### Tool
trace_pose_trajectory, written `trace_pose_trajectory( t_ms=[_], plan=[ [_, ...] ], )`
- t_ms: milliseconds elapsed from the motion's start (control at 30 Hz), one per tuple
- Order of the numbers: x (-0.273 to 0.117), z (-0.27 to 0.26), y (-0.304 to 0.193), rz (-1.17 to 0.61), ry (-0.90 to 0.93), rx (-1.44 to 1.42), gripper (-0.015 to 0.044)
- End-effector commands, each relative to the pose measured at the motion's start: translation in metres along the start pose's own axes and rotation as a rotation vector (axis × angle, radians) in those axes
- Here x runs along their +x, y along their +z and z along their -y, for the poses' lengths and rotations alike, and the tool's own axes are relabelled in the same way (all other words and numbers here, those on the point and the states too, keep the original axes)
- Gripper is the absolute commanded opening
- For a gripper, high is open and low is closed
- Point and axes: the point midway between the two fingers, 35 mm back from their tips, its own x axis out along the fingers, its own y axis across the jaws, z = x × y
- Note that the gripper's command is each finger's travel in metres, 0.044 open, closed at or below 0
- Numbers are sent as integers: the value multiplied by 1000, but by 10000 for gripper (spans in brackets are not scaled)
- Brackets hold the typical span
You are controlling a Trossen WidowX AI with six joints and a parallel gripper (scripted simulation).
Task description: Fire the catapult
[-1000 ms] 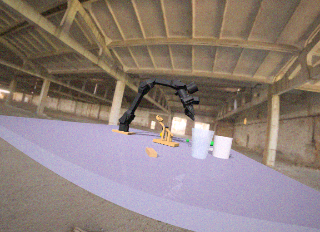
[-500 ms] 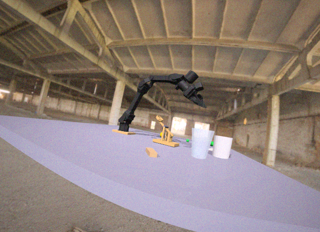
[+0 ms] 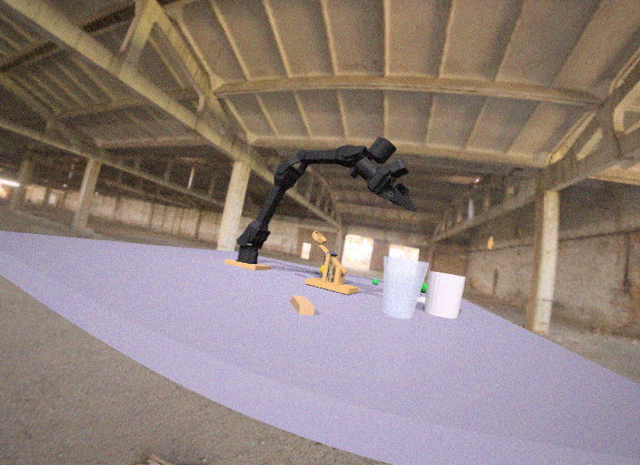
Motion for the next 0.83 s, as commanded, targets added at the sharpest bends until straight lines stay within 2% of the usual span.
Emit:
trace_pose_trajectory(
  t_ms=[0,800],
  plan=[
    [0,-1,2,5,5,6,440],
    [0,0,1,1,0,0,440]
  ],
)
